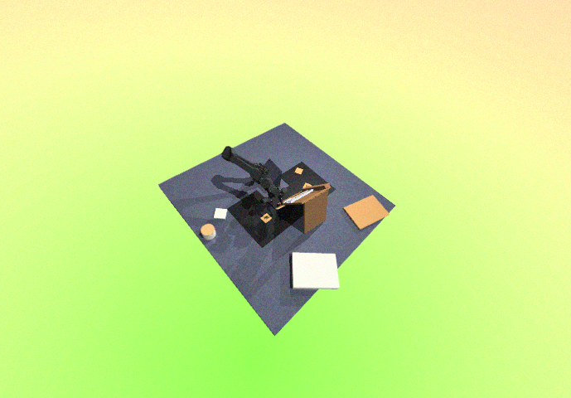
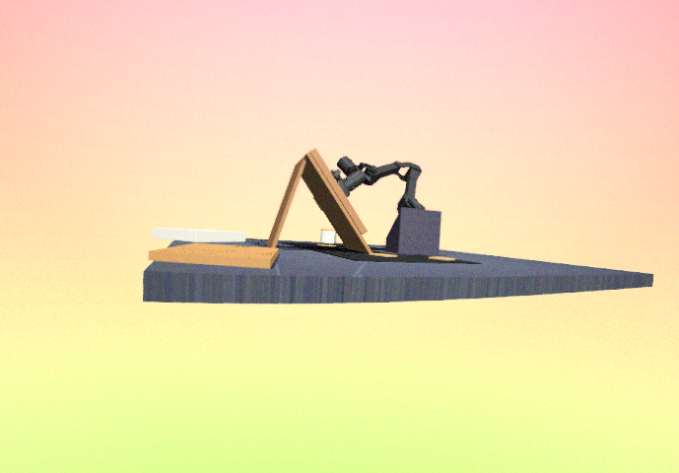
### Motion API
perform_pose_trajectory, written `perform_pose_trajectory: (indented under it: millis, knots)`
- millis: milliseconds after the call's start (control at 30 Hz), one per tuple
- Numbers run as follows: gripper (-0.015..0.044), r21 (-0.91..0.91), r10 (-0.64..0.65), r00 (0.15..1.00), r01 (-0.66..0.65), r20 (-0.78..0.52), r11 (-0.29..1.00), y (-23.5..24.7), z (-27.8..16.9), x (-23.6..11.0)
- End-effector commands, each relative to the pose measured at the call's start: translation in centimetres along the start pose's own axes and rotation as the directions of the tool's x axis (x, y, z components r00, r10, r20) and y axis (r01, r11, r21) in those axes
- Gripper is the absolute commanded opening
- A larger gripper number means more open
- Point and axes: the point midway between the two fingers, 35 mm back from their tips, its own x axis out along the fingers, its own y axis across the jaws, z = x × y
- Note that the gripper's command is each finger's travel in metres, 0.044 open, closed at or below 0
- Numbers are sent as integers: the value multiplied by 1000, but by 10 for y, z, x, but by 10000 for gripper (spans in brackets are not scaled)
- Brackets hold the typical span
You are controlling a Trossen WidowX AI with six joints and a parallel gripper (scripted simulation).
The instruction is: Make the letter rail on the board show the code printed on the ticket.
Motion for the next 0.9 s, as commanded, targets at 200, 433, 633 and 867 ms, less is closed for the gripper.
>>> perform_pose_trajectory:
  millis: [200,433,633,867]
  knots:
    - [0,5,-4,1000,4,-2,1000,5,0,0]
    - [0,5,-4,1000,4,-2,1000,9,0,0]
    - [0,5,-4,1000,4,-2,1000,12,0,0]
    - [0,5,-4,1000,4,-2,1000,15,0,0]
